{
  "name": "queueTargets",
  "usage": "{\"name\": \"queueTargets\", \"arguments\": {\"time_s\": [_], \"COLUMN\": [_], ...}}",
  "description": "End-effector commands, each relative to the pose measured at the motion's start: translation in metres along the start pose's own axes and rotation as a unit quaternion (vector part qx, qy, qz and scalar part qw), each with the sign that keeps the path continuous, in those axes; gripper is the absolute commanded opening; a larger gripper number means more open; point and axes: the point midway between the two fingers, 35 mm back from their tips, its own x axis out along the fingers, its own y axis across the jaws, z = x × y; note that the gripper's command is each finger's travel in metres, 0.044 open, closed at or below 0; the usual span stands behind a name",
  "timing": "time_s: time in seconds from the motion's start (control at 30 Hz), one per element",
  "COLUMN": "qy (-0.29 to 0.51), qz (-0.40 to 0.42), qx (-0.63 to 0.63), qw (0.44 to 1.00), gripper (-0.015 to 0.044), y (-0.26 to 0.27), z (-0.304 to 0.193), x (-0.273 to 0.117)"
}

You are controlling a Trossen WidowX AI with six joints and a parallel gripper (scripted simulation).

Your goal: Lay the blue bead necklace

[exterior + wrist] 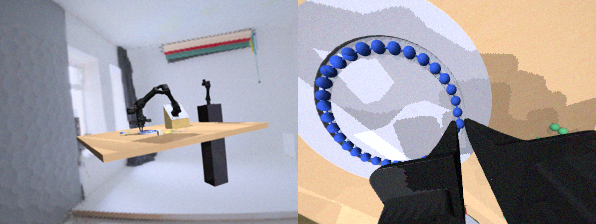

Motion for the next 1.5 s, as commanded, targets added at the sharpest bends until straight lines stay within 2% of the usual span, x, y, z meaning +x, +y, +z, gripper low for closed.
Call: {"name": "queueTargets", "arguments": {"time_s": [0.0,0.1,0.67,1.47], "qy": [-0.001,-0.002,0.0,-0.001], "qz": [0.001,0.001,0.001,0.001], "qx": [0.001,0.001,0.001,0.001], "qw": [1.0,1.0,1.0,1.0], "gripper": [0.0,0.0,0.044,0.044], "y": [-0.0004,-0.0004,-0.0003,-0.0003], "z": [0.0,0.0,-0.0003,-0.0003], "x": [0.0054,0.0073,0.0024,-0.0011]}}
